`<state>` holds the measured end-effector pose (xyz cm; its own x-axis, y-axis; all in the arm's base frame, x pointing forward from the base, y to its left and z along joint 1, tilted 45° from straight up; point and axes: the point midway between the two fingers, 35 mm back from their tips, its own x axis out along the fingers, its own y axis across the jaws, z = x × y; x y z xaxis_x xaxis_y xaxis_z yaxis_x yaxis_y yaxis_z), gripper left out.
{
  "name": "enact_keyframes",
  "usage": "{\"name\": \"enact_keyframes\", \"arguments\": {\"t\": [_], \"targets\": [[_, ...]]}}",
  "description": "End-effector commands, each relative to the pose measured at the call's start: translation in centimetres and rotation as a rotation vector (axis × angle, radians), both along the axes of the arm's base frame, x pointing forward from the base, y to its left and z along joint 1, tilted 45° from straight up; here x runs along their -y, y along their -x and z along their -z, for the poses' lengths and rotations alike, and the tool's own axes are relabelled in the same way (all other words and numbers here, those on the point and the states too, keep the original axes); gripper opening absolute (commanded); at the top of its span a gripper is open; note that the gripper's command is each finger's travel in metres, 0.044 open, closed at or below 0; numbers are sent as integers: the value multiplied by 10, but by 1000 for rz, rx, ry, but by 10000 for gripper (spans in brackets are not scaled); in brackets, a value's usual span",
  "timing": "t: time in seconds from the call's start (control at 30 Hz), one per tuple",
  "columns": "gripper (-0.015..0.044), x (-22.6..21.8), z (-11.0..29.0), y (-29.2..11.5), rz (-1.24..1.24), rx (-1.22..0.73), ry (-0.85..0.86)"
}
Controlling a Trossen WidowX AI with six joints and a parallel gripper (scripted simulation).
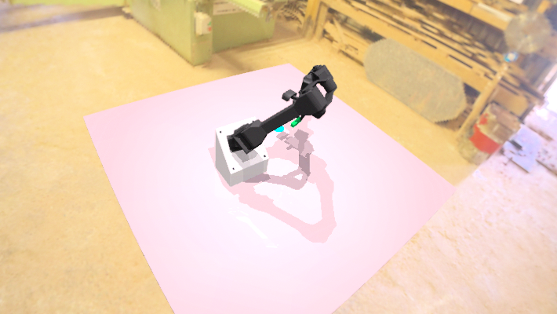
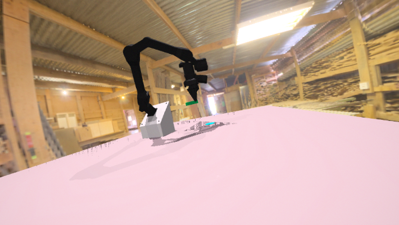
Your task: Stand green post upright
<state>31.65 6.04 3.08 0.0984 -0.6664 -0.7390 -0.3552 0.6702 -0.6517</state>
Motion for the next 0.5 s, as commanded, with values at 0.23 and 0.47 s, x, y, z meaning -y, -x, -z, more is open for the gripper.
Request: {"name": "enact_keyframes", "arguments": {"t": [0.23, 0.47], "targets": [[23, -27, 26, -5, -183, -185, 26], [23, -43, 42, -7, -296, -287, 43]]}}
